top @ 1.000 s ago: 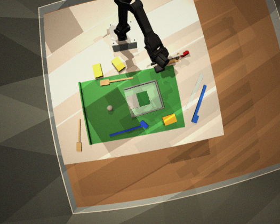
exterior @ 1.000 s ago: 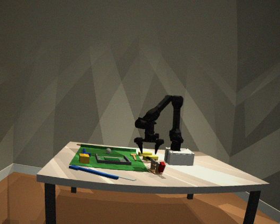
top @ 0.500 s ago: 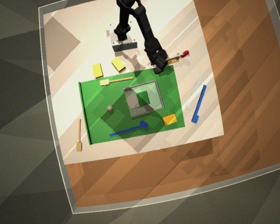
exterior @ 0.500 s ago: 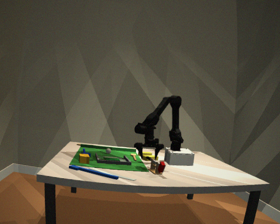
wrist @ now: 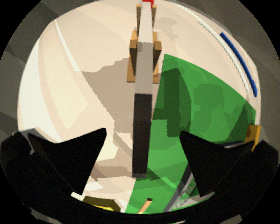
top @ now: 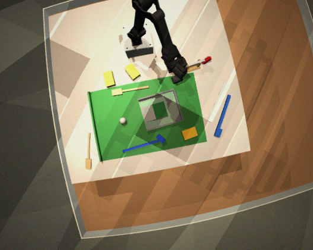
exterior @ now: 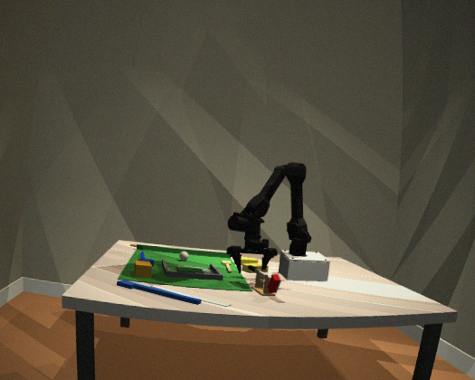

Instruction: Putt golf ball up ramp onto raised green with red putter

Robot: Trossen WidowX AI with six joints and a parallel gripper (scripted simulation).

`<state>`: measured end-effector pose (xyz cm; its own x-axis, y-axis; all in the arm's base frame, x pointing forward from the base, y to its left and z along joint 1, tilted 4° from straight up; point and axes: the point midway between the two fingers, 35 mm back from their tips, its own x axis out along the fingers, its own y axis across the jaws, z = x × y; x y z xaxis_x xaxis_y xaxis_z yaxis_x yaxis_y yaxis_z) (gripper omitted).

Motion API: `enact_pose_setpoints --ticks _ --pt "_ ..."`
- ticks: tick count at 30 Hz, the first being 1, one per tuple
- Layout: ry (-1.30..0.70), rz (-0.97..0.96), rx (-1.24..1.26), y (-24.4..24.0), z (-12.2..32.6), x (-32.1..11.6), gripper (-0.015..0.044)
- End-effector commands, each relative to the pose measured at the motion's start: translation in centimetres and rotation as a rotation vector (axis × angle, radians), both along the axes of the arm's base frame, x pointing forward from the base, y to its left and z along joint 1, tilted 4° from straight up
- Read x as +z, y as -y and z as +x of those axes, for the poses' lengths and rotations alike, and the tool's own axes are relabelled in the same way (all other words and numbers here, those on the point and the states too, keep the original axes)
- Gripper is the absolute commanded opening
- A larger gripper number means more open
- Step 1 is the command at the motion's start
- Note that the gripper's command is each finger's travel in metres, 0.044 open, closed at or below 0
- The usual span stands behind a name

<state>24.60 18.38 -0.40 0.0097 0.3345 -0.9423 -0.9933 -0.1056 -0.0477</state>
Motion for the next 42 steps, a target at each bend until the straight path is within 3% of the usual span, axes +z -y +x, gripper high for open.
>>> enact_pose_setpoints --ticks 1,9,25,34,42 --pt "-0.014 -0.004 -0.004 0.1 -0.3 -1.1 0.0440" --pt "-0.014 -0.004 -0.004 0.0 -0.3 -1.3 0.0440" --pt "-0.004 -0.002 0.000 0.0 -0.1 -1.0 0.0020" --pt "-0.005 -0.002 0.000 0.0 0.0 -0.3 0.0000" --pt "-0.006 -0.002 0.000 0.3 0.1 5.4 0.0000"
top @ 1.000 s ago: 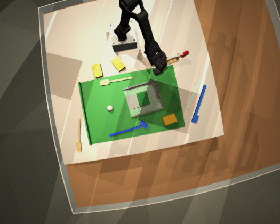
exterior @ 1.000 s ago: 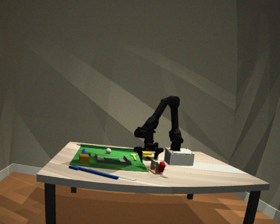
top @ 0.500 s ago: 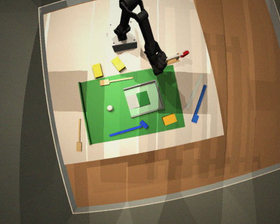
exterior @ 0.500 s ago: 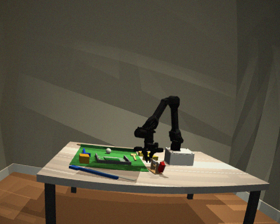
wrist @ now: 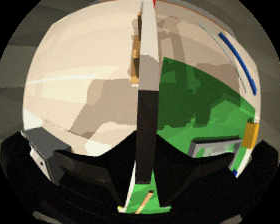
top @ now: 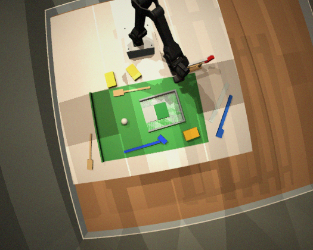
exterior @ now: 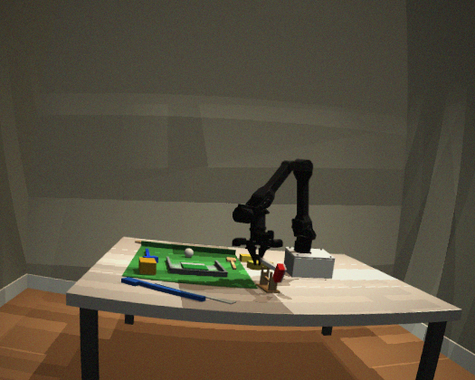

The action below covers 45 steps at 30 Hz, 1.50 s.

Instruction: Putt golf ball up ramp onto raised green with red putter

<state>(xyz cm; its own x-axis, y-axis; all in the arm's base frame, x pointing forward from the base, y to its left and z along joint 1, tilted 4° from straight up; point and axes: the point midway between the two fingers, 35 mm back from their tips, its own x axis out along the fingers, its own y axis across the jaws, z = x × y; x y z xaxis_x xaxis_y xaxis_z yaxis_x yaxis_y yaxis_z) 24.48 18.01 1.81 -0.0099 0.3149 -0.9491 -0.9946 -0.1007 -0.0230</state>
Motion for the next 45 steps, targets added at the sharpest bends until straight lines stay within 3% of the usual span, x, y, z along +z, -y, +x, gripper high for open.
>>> enact_pose_setpoints --ticks 1,5,15,45 --pt "0.017 0.019 0.006 0.0 0.2 4.0 0.0000" --pt "0.015 0.019 0.006 0.4 -0.2 6.7 0.0000" --pt "0.019 0.003 -0.040 1.3 0.8 6.0 0.0000" --pt "-0.046 -0.103 -0.665 17.7 9.0 6.5 0.0000"
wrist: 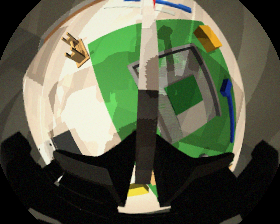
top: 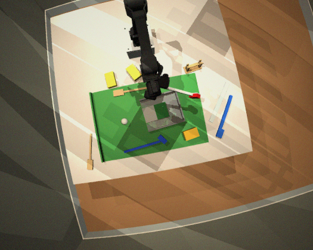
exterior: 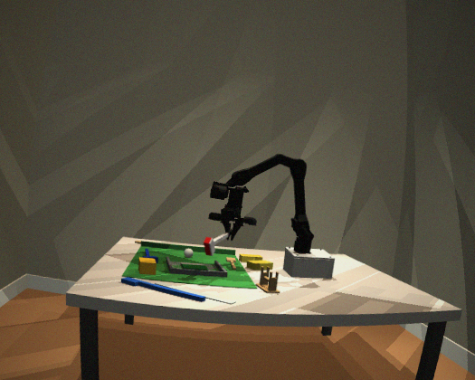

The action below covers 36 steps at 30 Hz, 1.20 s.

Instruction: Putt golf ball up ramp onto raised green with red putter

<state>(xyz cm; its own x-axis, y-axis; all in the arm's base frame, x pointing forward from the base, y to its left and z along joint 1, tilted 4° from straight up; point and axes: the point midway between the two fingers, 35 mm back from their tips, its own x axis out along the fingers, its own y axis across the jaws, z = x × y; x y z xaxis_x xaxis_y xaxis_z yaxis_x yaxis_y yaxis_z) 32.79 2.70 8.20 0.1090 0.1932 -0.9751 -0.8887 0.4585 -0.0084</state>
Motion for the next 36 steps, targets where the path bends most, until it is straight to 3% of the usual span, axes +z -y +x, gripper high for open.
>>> enact_pose_setpoints --ticks 1,20,36 --pt "-0.014 -0.010 -0.108 3.0 0.8 0.1 0.0000" --pt "-0.080 -0.050 -0.485 15.3 0.1 -0.1 0.0000" --pt "-0.144 -0.068 -0.834 25.4 -3.6 -0.2 0.0000"
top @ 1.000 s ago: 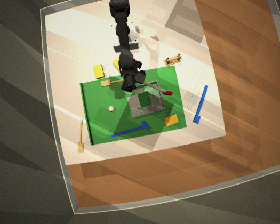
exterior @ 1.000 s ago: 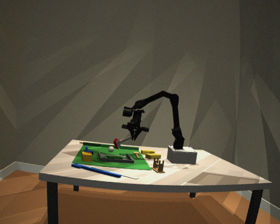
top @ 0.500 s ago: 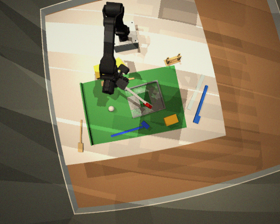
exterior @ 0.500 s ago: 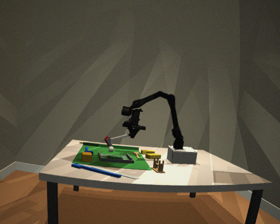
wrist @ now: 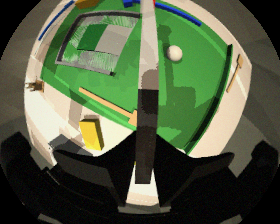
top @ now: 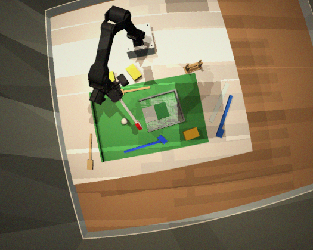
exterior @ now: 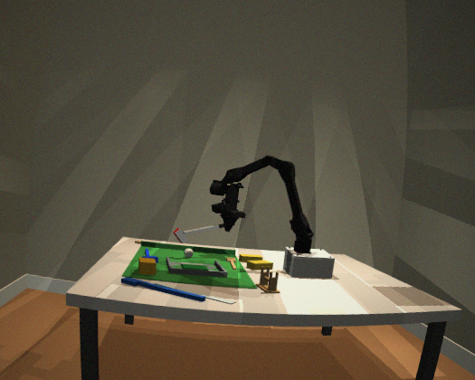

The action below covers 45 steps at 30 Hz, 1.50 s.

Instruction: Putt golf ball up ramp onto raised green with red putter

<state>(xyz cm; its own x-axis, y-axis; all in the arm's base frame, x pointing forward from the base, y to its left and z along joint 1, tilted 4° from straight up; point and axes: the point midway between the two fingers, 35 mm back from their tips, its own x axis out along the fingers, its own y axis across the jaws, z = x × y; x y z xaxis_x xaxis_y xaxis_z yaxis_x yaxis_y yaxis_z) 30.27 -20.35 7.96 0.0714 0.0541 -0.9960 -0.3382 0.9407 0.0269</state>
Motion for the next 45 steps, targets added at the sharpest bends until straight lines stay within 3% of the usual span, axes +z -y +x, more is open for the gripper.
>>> enact_pose_setpoints --ticks 1,11,45 --pt "-0.017 -0.004 -0.109 3.0 -1.4 0.0 0.0000" --pt "-0.056 -0.010 -0.308 8.3 -5.1 -0.1 0.0000" --pt "-0.056 -0.010 -0.311 8.2 -5.1 -6.2 0.0000"
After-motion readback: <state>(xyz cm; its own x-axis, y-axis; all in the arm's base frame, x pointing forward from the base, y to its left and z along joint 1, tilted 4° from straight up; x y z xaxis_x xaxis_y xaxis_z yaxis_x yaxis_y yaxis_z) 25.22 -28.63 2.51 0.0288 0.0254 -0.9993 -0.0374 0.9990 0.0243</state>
